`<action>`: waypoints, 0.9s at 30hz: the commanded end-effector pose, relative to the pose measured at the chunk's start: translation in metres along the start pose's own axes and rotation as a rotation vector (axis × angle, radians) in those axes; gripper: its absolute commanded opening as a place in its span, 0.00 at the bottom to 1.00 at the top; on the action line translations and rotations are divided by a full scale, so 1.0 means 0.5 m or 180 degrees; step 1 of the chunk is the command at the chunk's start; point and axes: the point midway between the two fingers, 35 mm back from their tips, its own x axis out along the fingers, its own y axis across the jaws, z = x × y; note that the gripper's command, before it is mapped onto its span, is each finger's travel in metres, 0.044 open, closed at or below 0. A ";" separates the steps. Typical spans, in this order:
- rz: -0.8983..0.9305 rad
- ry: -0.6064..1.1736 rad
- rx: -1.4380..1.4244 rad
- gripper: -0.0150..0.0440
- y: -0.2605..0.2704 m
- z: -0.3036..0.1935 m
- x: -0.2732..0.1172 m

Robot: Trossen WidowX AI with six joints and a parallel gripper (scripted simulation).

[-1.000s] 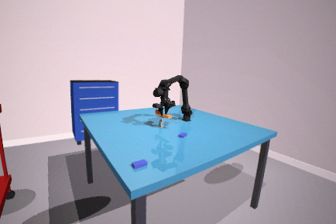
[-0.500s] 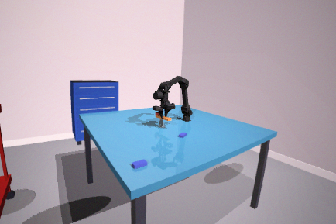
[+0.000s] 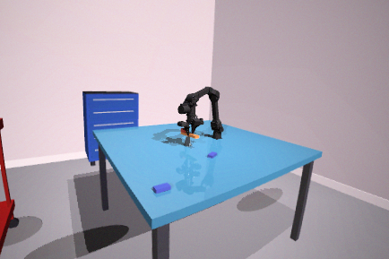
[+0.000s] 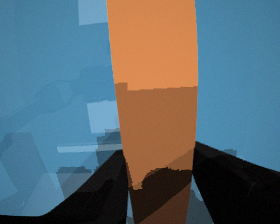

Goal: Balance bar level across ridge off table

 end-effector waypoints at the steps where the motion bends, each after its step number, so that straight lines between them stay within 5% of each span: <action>1: -0.0005 0.0012 0.0000 0.25 -0.001 -0.001 0.001; 27: -0.0005 0.0012 0.0000 0.25 -0.001 -0.002 0.006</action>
